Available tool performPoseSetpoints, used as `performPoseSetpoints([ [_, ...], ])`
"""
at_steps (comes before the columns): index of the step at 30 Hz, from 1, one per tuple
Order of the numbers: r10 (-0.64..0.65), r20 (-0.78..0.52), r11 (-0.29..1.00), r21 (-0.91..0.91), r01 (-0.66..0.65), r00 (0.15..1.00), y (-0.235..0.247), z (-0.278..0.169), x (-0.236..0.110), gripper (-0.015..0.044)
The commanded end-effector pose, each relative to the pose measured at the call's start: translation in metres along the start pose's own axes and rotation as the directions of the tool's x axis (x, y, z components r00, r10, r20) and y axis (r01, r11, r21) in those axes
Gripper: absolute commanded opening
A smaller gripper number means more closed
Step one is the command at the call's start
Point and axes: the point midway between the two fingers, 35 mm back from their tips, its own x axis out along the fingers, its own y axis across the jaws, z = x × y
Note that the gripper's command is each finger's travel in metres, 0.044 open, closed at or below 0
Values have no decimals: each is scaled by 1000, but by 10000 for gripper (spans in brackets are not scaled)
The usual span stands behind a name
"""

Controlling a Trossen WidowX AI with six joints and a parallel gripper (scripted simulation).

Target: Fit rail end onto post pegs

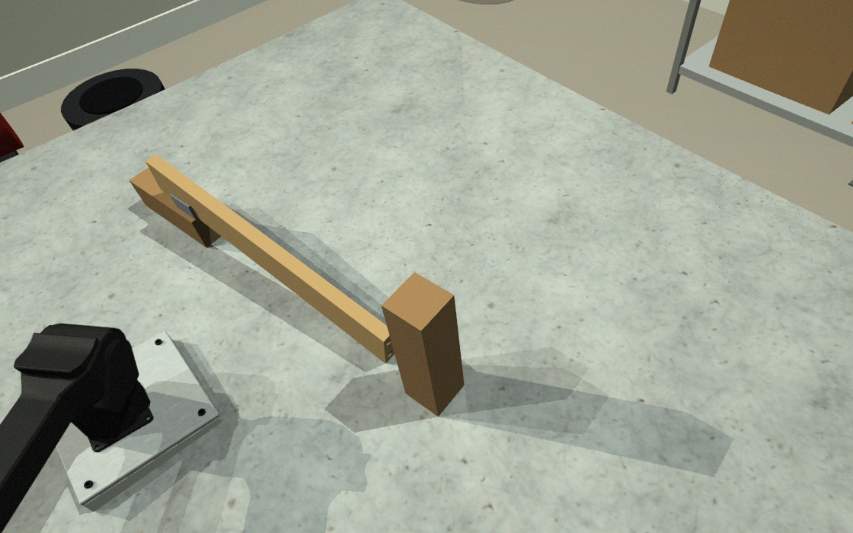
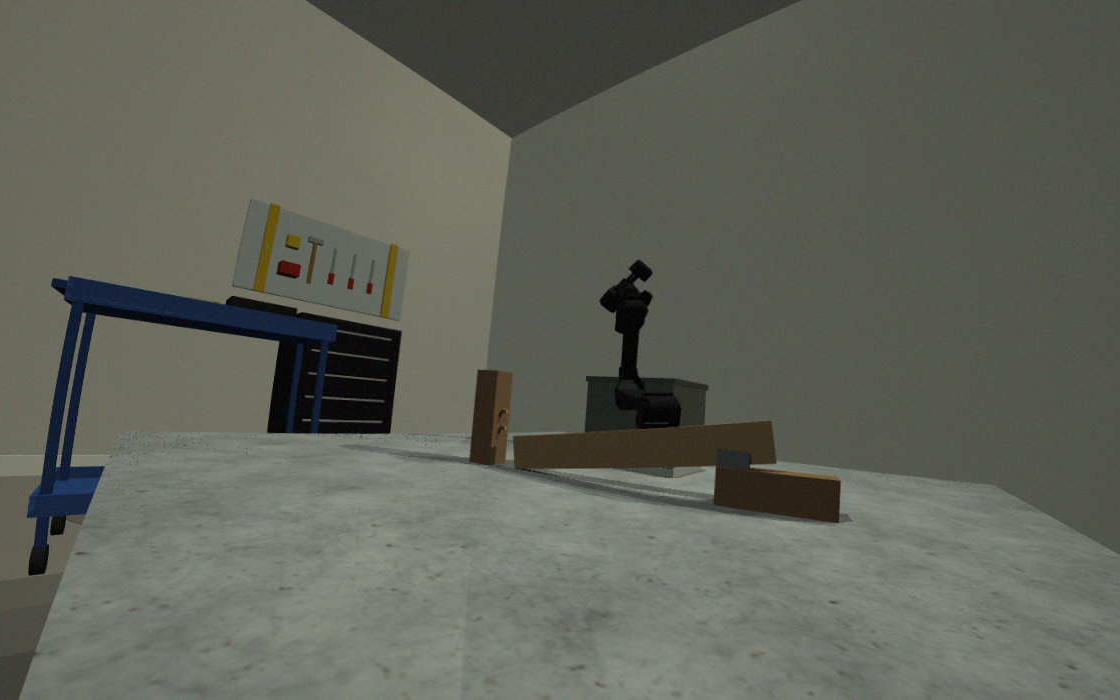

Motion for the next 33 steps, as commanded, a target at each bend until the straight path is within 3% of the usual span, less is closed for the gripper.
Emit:
performPoseSetpoints([
  [1, 8, -4, 1000, -3, -8, 1000, 3, -1, 0, 426],
  [8, 281, -156, 950, -94, -298, 947, 104, -45, -22, 440],
  [15, 517, -344, 808, -107, -580, 784, 189, -95, -74, 440],
  [24, 695, -570, 465, -108, -879, 438, 273, -170, -180, 440],
  [33, 662, -750, 29, 13, -1000, 9, 298, -244, -313, 440],
])
